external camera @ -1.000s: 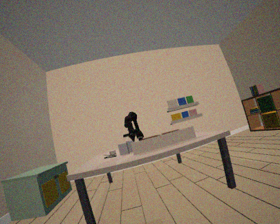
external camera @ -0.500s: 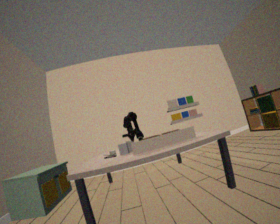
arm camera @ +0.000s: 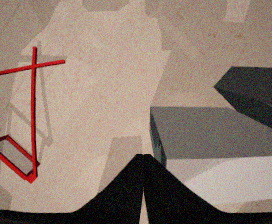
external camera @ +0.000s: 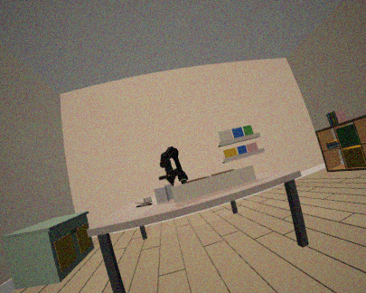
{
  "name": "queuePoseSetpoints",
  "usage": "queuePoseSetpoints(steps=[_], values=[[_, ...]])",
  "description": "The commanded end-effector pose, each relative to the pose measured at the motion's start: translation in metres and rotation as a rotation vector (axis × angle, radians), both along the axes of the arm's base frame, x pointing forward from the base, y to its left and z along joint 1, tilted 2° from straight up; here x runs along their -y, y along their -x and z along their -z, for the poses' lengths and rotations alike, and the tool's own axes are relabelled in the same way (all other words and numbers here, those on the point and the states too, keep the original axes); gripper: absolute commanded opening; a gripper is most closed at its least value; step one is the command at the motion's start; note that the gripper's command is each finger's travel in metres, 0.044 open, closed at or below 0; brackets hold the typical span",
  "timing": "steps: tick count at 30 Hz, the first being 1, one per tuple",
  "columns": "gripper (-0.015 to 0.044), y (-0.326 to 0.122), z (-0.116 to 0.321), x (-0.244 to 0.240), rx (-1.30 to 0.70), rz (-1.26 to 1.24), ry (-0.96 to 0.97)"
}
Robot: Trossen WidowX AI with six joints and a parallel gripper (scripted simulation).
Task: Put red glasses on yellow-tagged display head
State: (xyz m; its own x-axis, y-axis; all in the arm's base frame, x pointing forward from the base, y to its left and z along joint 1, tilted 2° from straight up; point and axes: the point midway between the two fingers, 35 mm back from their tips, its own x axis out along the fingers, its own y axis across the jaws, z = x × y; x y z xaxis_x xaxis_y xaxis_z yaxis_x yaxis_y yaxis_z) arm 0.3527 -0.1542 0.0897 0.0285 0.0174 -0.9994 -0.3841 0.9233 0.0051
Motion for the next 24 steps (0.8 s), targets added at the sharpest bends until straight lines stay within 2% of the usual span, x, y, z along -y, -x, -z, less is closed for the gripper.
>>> queuePoseSetpoints(steps=[1,13,21,24], values=[[0.0000,-0.001,0.002,0.004,-0.006,-0.001,0.002],[0.0000,-0.003,0.002,0.011,-0.006,-0.001,0.003],[0.0000,0.016,-0.055,-0.032,-0.007,-0.001,-0.001],[0.0000,0.017,-0.058,-0.034,-0.007,-0.001,-0.001]])
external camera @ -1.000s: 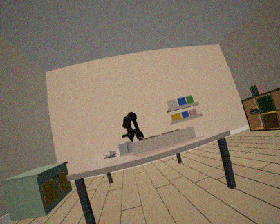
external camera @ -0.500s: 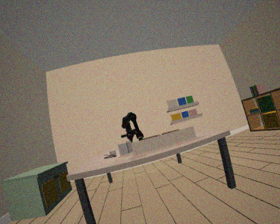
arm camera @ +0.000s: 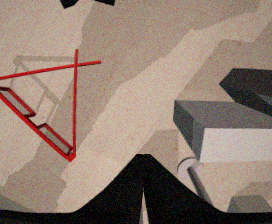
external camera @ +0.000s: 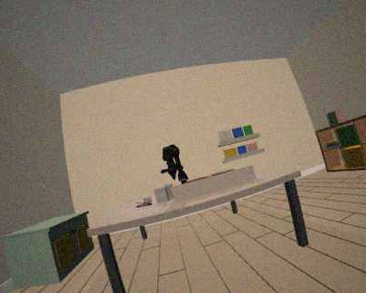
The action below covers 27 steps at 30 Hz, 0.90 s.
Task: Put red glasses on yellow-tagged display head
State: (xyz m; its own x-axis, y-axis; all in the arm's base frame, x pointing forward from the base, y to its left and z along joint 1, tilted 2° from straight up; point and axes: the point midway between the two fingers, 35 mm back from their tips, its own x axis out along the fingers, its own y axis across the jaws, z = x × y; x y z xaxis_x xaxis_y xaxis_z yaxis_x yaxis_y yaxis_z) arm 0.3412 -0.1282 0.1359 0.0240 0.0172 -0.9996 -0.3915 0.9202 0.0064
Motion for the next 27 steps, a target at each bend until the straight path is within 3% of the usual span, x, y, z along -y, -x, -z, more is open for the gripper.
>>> queuePoseSetpoints(steps=[1,2,10,22,27], values=[[0.0000,0.006,-0.011,-0.008,-0.003,0.007,-0.001],[0.0000,0.006,-0.011,-0.008,-0.003,0.007,-0.001],[0.0200,0.001,-0.009,-0.004,0.012,-0.002,0.005],[0.0200,0.001,-0.009,-0.004,0.012,-0.002,0.005],[0.0069,0.043,-0.011,0.041,0.007,0.221,0.002]])
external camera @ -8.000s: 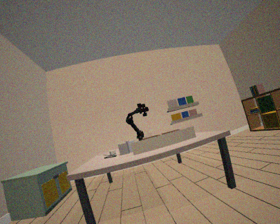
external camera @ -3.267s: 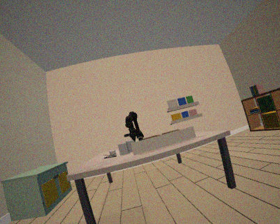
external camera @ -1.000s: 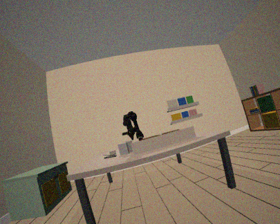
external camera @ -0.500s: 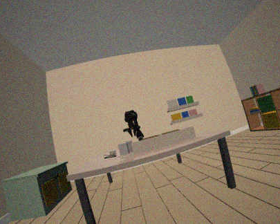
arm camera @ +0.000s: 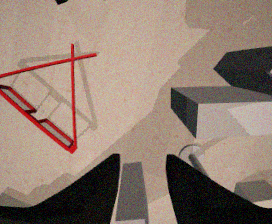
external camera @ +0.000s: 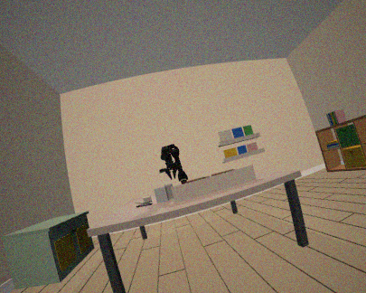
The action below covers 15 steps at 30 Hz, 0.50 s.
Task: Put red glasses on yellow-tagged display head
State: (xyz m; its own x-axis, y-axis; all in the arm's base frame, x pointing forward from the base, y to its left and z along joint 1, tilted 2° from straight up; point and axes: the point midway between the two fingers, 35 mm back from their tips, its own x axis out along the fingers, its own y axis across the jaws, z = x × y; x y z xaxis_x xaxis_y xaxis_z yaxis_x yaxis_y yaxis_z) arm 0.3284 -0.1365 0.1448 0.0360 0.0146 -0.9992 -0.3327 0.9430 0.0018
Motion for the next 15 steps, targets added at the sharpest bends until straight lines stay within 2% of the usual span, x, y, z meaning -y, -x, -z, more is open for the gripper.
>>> queuePoseSetpoints(steps=[1,3,8,15], values=[[0.0043,0.044,-0.002,0.043,-0.005,0.224,-0.001],[0.0000,0.072,-0.002,0.062,-0.010,0.357,-0.004],[0.0000,0.143,0.002,0.093,-0.031,0.686,-0.010],[0.0000,0.152,0.002,0.096,-0.034,0.730,-0.011]])
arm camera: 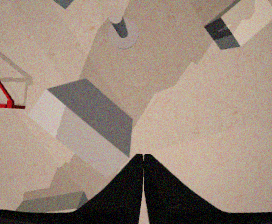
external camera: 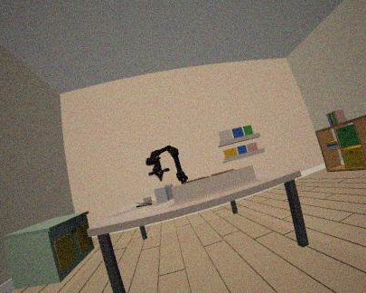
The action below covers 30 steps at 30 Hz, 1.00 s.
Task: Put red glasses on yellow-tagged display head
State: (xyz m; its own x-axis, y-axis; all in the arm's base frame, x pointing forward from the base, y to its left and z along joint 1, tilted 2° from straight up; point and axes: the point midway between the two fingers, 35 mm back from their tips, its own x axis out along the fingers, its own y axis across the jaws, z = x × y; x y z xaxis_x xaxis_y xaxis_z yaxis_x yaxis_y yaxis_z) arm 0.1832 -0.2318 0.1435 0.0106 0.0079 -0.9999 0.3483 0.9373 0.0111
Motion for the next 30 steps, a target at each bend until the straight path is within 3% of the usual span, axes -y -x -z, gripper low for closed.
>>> queuePoseSetpoints(steps=[1,30], values=[[0.0000,0.007,0.001,0.000,-0.002,0.035,-0.002],[0.0000,0.006,0.043,0.001,-0.002,0.035,-0.002]])
